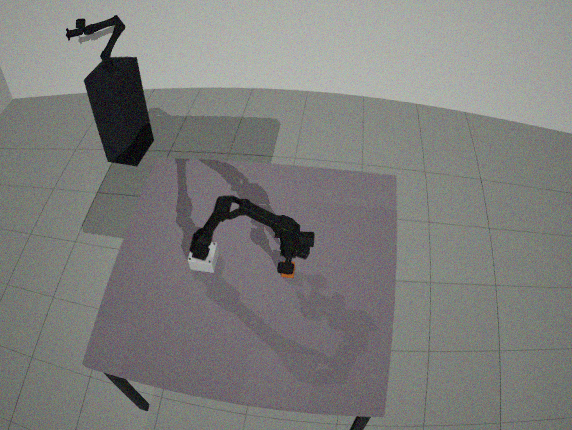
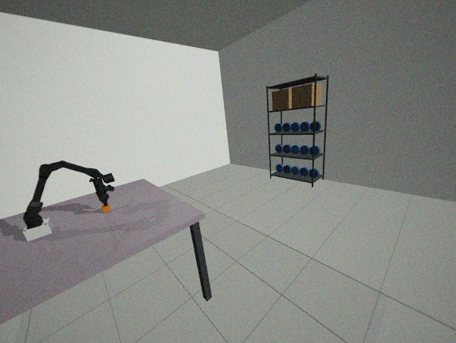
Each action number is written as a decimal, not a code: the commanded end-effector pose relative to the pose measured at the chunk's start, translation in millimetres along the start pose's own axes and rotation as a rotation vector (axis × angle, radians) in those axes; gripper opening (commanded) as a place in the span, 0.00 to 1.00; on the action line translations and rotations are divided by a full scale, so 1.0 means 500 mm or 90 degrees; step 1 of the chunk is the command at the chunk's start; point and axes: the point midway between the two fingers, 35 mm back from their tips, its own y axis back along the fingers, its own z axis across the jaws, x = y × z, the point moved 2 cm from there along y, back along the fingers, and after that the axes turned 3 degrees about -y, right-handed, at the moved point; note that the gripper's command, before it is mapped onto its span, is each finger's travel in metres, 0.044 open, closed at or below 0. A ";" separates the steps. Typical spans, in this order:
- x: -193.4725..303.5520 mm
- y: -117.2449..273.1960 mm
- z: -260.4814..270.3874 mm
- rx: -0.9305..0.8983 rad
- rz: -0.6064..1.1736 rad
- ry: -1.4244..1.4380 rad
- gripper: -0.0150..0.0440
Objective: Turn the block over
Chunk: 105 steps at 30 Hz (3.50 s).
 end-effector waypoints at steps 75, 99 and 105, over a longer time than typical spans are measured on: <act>0.014 -0.018 0.000 -0.011 -0.205 0.004 0.25; 0.021 -0.049 0.000 -0.022 -0.383 0.003 0.25; 0.017 -0.072 0.001 -0.026 -0.439 0.003 0.25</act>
